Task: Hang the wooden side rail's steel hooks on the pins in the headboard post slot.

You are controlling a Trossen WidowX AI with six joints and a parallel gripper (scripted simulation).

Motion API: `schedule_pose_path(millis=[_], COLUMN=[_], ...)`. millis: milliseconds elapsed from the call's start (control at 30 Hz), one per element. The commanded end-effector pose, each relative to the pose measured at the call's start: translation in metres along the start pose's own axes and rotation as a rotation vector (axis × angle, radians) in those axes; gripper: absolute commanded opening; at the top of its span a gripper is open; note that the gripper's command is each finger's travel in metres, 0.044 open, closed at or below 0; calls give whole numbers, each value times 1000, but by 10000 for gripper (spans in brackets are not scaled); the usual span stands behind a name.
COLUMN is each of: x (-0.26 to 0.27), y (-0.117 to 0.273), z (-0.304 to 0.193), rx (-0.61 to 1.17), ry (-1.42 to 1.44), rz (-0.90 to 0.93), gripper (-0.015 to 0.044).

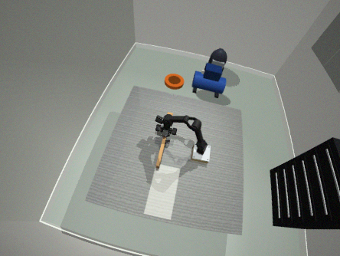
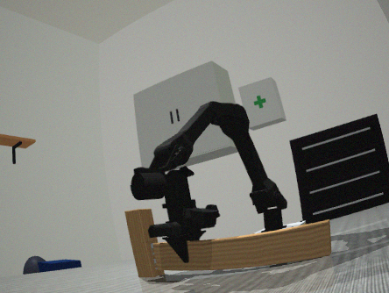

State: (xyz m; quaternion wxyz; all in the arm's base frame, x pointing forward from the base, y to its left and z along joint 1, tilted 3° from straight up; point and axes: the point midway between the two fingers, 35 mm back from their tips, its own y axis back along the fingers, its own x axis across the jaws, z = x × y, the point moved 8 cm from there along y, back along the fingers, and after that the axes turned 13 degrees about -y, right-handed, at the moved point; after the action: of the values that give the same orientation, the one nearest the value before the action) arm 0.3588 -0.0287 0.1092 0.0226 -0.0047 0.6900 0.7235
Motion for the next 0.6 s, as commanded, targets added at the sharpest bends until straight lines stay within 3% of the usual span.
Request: schedule_pose_path(millis=[0, 567], x=[-1, -2], y=[1, 2], z=[-1, -2], rx=[4, 4], ry=[6, 6], rz=[-3, -3], gripper=[0, 0])
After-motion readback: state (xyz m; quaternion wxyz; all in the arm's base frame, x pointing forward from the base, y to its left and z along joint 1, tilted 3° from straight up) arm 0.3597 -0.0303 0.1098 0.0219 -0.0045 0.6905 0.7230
